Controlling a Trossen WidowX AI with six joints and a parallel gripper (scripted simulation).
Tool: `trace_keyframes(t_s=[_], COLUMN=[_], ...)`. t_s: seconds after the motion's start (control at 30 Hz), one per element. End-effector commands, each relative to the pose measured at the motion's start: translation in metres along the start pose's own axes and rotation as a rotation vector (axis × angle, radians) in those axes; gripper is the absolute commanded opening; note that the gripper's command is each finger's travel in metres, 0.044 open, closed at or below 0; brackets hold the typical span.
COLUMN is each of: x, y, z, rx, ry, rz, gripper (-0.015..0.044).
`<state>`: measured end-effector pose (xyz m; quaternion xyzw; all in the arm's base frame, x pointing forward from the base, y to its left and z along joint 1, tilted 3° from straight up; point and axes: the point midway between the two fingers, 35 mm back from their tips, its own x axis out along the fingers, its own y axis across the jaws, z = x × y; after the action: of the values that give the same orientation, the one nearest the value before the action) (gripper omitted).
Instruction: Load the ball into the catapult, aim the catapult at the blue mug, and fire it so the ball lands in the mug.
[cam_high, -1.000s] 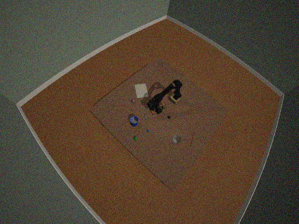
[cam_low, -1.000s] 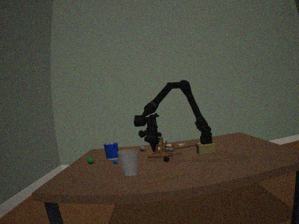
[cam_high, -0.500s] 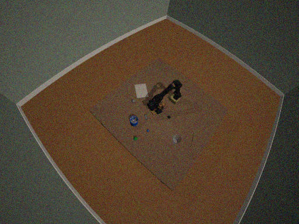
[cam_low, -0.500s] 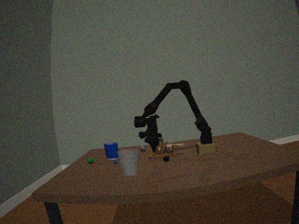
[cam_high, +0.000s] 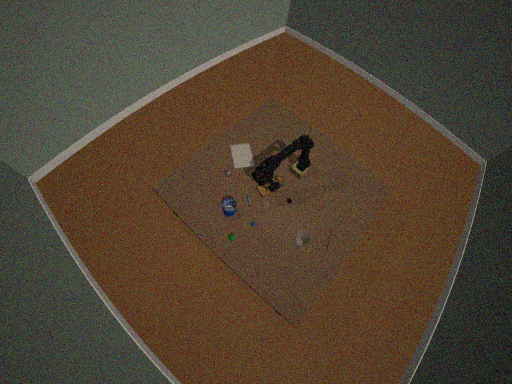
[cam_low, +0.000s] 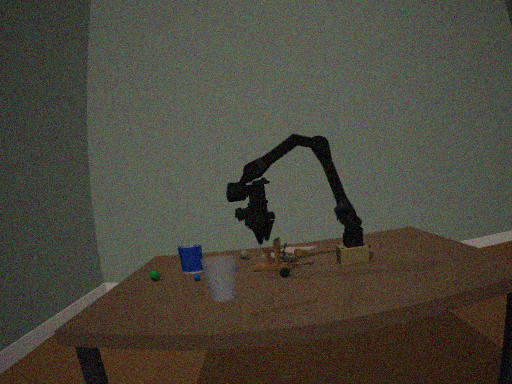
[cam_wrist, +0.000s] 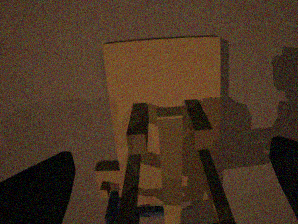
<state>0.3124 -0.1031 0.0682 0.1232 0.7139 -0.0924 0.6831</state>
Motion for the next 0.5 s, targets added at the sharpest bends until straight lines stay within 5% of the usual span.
trace_keyframes(t_s=[0.0, 0.3, 0.47], x=[-0.038, -0.03, 0.014], y=[0.0, 0.0, 0.0], z=[-0.001, -0.003, -0.002], rx=[-0.006, 0.0, 0.0], ry=[-0.029, -0.034, -0.034], rz=[-0.001, 0.0, 0.0], gripper=[0.044, 0.044, 0.044])
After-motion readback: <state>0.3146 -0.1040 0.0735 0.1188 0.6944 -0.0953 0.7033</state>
